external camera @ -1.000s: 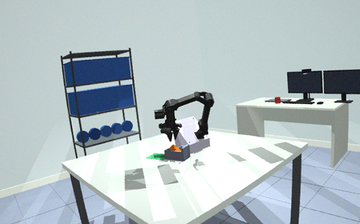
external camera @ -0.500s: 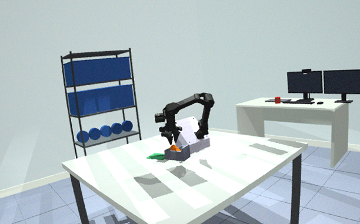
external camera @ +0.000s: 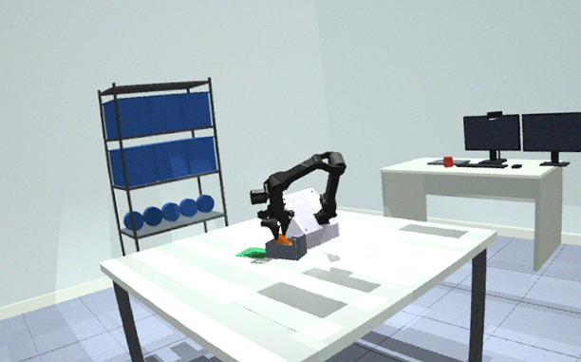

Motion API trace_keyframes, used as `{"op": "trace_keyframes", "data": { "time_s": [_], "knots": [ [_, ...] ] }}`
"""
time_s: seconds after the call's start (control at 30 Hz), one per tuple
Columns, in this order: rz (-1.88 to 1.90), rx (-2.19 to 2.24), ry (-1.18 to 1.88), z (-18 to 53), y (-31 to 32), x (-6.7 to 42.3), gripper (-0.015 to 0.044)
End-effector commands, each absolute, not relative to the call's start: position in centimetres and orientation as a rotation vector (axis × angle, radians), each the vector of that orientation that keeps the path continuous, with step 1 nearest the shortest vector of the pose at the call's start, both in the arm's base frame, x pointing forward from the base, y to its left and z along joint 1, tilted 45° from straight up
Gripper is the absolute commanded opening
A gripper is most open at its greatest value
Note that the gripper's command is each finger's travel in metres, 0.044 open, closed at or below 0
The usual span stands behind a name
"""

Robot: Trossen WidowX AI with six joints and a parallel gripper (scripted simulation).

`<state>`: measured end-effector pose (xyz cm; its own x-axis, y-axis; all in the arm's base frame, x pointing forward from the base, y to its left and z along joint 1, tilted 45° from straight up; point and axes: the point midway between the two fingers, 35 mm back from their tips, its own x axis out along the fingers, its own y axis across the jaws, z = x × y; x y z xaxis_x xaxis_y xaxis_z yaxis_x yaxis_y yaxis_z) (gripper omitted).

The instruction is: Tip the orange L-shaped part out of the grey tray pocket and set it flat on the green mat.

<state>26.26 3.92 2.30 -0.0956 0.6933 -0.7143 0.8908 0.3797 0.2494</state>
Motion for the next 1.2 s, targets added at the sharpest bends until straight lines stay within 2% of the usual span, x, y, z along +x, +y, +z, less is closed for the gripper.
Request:
{"op": "trace_keyframes", "data": {
  "time_s": [0.0, 0.27, 0.43, 0.77, 0.87, 1.17],
  "knots": [
    [-0.317, 1.380, 1.858, 1.69, 4.63, 25.90, 0.0280],
    [-0.316, 1.381, 1.859, 1.33, 5.02, 25.79, 0.0280],
    [-0.314, 1.375, 1.852, 1.53, 4.76, 26.03, 0.0149],
    [-0.314, 1.375, 1.852, 1.53, 4.76, 26.03, 0.0082],
    [-0.314, 1.375, 1.852, 1.53, 4.76, 26.03, 0.0003],
    [-0.315, 1.376, 1.853, 1.79, 4.51, 26.04, 0.0000]
  ]
}}
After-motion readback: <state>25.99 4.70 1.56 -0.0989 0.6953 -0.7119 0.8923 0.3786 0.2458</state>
